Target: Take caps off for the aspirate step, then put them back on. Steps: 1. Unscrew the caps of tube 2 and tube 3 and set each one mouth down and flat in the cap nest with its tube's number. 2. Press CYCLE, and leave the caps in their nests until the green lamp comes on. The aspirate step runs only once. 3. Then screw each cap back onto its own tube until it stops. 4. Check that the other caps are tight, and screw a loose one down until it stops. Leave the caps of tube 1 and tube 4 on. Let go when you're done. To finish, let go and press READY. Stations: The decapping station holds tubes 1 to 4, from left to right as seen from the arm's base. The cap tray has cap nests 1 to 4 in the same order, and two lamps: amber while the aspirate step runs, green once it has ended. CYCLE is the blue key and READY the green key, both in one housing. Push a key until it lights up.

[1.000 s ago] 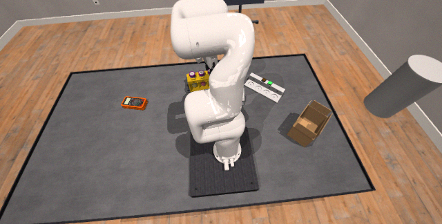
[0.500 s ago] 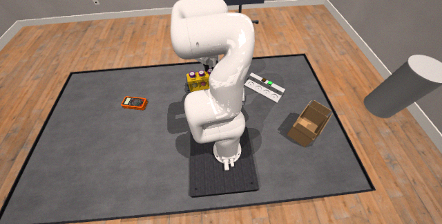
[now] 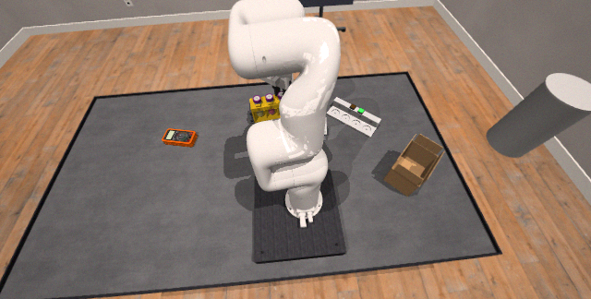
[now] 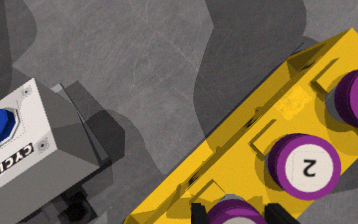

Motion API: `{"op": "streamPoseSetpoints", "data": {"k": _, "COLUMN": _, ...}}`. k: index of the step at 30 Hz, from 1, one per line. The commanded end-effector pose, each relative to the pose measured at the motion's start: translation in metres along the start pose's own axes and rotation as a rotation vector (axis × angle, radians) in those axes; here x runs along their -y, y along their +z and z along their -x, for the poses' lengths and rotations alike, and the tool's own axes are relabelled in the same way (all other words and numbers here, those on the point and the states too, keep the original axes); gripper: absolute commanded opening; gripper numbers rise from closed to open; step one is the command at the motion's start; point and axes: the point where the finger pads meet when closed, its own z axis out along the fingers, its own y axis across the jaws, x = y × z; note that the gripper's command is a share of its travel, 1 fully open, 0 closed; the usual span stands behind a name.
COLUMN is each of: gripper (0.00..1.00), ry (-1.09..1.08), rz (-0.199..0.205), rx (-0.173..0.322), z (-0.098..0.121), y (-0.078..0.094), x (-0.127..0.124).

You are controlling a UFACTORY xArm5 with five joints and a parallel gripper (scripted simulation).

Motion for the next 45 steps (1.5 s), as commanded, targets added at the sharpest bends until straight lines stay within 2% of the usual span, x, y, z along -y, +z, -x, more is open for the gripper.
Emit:
{"op": "streamPoseSetpoints", "data": {"k": 1, "gripper": 0.0, "ry": 0.05, "rz": 0.007, "rx": -0.001, "z": 0.001, "y": -0.0014, "x": -0.001}}
{"op": "streamPoseSetpoints", "data": {"k": 5, "gripper": 0.0, "ry": 0.25, "rz": 0.007, "rx": -0.002, "z": 0.001, "y": -0.0013, "x": -0.001}}
{"op": "streamPoseSetpoints", "data": {"k": 7, "gripper": 0.0, "ry": 0.25, "rz": 0.007, "rx": -0.002, "z": 0.001, "y": -0.0013, "x": -0.001}}
{"op": "streamPoseSetpoints", "data": {"k": 22, "gripper": 0.0, "ry": 1.0, "rz": 0.006, "rx": -0.004, "z": 0.001, "y": -0.0008, "x": -0.001}}
{"op": "streamPoseSetpoints", "data": {"k": 24, "gripper": 0.0, "ry": 1.0, "rz": 0.006, "rx": -0.004, "z": 0.001, "y": -0.0008, "x": -0.001}}
{"op": "streamPoseSetpoints", "data": {"k": 35, "gripper": 0.0, "ry": 1.55, "rz": 0.005, "rx": -0.006, "z": 0.001, "y": -0.0005, "x": -0.001}}
{"op": "streamPoseSetpoints", "data": {"k": 43, "gripper": 0.0, "ry": 1.571, "rz": 0.005, "rx": -0.006, "z": 0.001, "y": -0.0005, "x": -0.001}}
{"op": "streamPoseSetpoints", "data": {"k": 44, "gripper": 0.46, "ry": 1.571, "rz": 0.005, "rx": -0.006, "z": 0.001, "y": -0.0005, "x": -0.001}}
{"op": "streamPoseSetpoints", "data": {"k": 45, "gripper": 0.46, "ry": 1.571, "rz": 0.005, "rx": -0.006, "z": 0.001, "y": -0.0005, "x": -0.001}}
